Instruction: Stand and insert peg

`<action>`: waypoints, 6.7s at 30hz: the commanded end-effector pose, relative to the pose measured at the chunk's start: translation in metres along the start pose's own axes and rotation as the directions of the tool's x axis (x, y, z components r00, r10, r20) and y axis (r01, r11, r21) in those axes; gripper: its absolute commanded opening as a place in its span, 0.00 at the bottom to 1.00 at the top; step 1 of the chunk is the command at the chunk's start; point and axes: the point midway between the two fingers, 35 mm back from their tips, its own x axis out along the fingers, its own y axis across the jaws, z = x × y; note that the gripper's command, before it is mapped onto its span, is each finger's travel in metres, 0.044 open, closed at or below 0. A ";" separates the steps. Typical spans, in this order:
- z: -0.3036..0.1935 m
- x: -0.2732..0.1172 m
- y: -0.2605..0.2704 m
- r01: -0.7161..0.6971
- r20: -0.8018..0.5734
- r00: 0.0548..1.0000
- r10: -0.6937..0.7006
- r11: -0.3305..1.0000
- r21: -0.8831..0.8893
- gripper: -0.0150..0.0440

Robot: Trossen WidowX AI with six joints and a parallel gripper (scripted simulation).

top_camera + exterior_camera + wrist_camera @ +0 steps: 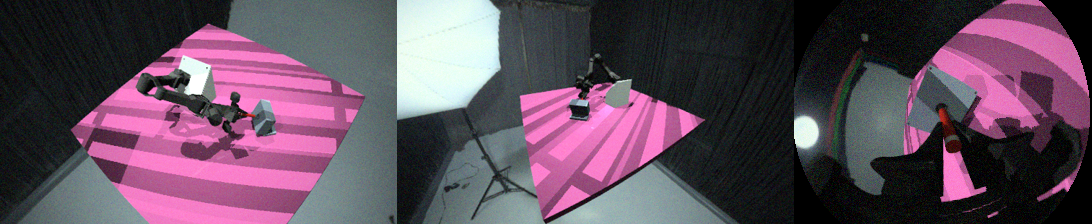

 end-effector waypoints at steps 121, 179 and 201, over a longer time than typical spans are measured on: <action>-0.002 0.047 0.001 -0.005 0.002 1.000 0.005 1.000 0.000 0.25; 0.003 0.014 -0.001 -0.007 0.003 1.000 0.007 1.000 -0.001 1.00; 0.005 -0.010 -0.003 -0.005 0.000 1.000 0.005 1.000 0.000 1.00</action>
